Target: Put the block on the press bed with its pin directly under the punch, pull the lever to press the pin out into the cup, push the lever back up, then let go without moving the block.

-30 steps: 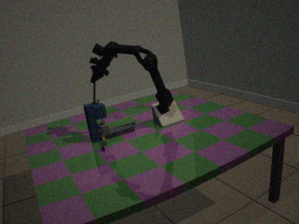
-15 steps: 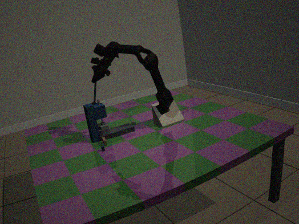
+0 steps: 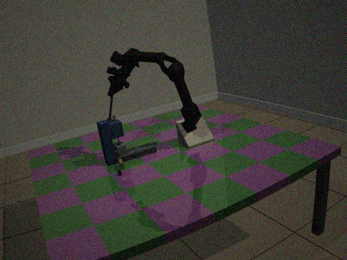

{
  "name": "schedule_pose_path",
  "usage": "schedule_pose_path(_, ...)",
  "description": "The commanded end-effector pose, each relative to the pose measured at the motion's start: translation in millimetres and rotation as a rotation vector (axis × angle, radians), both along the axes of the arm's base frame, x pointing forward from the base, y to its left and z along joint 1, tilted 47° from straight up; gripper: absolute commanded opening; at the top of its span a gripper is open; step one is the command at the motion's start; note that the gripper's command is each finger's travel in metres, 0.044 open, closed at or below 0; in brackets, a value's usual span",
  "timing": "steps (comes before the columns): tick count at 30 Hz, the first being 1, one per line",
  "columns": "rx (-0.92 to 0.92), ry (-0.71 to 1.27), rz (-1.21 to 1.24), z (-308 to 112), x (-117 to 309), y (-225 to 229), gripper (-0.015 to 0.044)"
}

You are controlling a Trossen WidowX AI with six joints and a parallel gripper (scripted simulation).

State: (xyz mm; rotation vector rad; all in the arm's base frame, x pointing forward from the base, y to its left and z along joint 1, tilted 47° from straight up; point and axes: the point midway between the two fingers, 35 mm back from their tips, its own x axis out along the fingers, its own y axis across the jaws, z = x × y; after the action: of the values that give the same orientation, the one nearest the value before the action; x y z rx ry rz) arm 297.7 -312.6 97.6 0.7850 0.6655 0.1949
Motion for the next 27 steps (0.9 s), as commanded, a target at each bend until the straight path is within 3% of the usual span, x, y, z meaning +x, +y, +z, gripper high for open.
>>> schedule_pose_path(1, 0.004, 0.009, -0.001, -2, -6, 2, 0.0)
schedule_pose_path(27, 0.004, 0.009, -0.001, -7, -20, 8, 0.0)
